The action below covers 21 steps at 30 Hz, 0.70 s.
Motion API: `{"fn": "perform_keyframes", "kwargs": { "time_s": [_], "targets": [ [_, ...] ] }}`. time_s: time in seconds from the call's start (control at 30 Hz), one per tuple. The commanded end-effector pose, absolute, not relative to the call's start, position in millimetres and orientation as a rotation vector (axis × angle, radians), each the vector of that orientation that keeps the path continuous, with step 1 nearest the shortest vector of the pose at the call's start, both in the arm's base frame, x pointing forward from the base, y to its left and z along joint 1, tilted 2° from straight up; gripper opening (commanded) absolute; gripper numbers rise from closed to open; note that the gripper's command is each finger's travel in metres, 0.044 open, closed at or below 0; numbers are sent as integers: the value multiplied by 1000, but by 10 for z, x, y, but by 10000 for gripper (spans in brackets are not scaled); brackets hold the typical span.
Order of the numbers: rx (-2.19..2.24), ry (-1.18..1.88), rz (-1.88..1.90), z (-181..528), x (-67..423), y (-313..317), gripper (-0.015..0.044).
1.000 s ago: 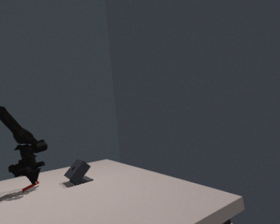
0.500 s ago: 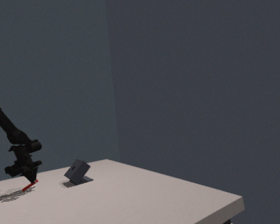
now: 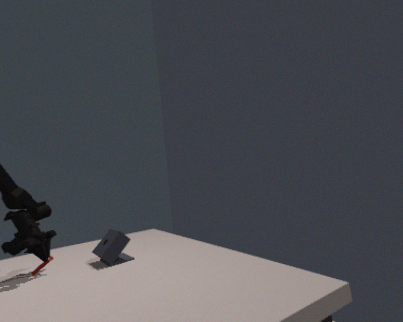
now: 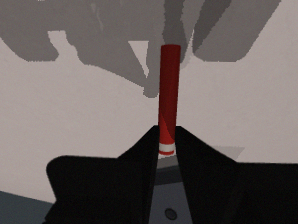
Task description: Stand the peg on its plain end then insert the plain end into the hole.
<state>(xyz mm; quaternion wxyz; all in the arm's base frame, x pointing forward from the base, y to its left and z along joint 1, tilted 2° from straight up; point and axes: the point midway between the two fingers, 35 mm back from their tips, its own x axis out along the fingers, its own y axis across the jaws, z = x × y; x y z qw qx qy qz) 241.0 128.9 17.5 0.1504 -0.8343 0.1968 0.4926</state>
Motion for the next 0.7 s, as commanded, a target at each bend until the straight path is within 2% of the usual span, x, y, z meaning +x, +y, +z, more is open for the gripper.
{"fn": "perform_keyframes", "kwargs": {
  "time_s": [0.0,0.67],
  "targets": [
    [-2425,581,1380,165,2366,1279,51],
    [-2560,617,1179,200,2248,1341,51]
  ]
}}
